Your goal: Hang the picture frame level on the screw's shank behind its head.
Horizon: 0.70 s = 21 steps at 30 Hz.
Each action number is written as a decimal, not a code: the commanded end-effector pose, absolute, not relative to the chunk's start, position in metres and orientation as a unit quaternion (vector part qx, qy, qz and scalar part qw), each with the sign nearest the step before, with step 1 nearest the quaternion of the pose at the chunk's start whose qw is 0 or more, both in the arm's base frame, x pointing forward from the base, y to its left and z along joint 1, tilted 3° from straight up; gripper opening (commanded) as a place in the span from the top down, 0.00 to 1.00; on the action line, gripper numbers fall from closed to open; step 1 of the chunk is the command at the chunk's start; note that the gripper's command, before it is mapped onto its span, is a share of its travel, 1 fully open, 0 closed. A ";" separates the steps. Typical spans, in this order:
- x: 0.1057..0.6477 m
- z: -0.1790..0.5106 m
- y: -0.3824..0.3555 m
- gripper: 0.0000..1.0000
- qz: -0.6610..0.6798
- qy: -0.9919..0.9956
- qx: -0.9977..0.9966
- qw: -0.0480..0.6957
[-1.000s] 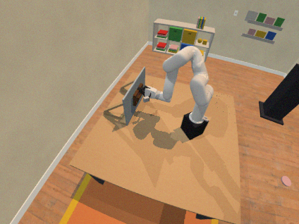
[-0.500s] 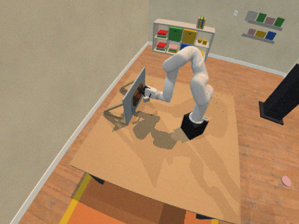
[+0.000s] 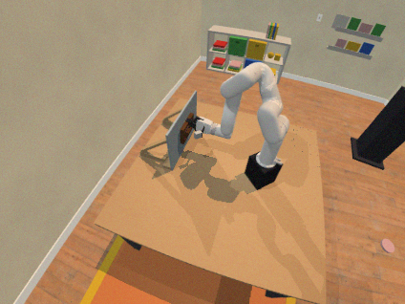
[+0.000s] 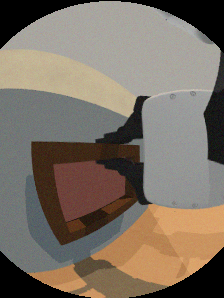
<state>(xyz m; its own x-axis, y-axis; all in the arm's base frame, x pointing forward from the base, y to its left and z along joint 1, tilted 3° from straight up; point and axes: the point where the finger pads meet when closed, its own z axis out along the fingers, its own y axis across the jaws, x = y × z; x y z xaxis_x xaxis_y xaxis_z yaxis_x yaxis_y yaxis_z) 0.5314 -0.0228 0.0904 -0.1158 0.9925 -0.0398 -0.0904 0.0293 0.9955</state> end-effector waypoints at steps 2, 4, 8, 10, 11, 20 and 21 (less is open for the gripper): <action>0.532 0.091 -0.023 1.00 0.542 0.514 0.437 0.501; 0.532 0.091 -0.023 1.00 0.542 0.514 0.437 0.501; 0.532 0.090 -0.023 1.00 0.542 0.514 0.437 0.501; 0.532 0.090 -0.023 1.00 0.542 0.514 0.437 0.501; 0.532 0.089 -0.023 1.00 0.542 0.514 0.437 0.501; 0.533 0.088 -0.023 1.00 0.542 0.514 0.437 0.501; 0.533 0.088 -0.023 1.00 0.542 0.514 0.437 0.501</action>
<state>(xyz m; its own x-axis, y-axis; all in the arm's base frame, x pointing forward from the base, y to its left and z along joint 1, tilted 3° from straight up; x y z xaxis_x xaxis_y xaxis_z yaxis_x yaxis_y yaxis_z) 0.5318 -0.0231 0.0871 -0.1158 0.9925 -0.0398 -0.0904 0.0294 0.9955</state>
